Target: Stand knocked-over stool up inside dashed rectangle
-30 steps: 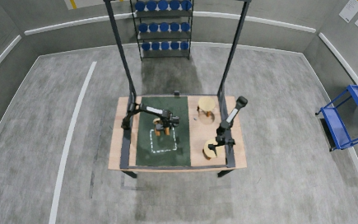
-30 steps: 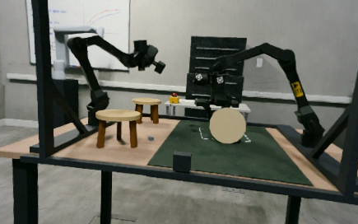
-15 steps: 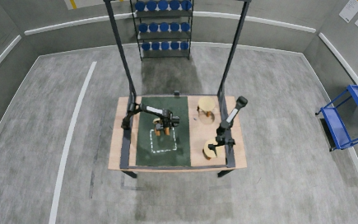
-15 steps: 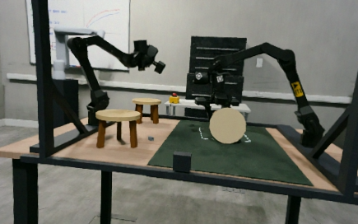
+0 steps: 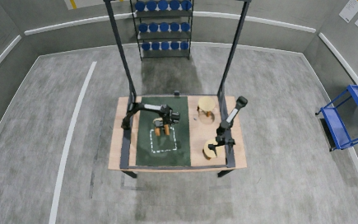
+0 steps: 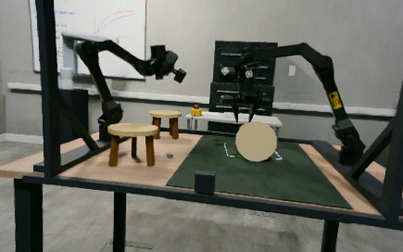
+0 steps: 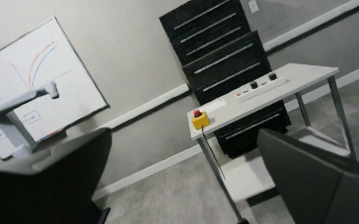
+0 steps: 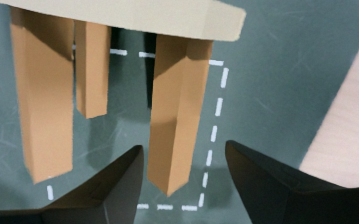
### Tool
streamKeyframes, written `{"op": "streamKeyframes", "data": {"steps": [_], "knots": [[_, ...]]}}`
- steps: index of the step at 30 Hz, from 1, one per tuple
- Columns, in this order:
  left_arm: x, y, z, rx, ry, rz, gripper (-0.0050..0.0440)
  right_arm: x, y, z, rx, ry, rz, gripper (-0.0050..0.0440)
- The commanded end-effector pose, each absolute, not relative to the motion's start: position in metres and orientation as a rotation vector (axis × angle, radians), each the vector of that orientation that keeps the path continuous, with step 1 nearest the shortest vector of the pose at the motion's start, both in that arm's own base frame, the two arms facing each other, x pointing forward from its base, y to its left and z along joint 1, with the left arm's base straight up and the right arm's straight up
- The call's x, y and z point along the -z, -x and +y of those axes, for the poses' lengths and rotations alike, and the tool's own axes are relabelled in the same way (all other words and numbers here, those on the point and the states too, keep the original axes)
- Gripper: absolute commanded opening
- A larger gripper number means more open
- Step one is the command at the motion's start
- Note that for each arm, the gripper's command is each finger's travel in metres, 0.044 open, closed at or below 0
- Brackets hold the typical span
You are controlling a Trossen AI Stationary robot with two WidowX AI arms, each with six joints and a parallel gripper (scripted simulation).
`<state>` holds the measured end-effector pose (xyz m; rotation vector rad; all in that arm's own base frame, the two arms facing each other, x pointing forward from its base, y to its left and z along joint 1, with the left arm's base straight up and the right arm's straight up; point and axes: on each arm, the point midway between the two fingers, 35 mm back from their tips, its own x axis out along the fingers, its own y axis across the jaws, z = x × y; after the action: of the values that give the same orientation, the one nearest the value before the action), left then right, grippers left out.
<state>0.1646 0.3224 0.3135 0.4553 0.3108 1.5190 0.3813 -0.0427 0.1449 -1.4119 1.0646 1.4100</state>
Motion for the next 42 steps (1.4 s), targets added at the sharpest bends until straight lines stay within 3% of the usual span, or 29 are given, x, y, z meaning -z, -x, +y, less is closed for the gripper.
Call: {"op": "streamKeyframes", "data": {"steps": [1, 22, 23, 42], "knots": [[-0.326, -0.164, 0.320, -1.524, -0.455, 0.265, 0.0400, -0.171, -0.387, -0.040, -1.386, 1.439, 1.031, 0.0229], [-0.326, -0.164, 0.320, -1.524, -0.455, 0.265, 0.0400, -0.177, -0.387, -0.040, -1.390, 1.447, 1.025, 0.0229], [-0.326, -0.164, 0.320, -1.524, -0.455, 0.265, 0.0400, -0.177, -0.387, -0.040, -1.390, 1.447, 1.025, 0.0170], [-0.326, -0.164, 0.320, -1.524, -0.455, 0.265, 0.0400, -0.185, -0.382, -0.037, -1.269, 1.345, 1.095, 0.0170]]}}
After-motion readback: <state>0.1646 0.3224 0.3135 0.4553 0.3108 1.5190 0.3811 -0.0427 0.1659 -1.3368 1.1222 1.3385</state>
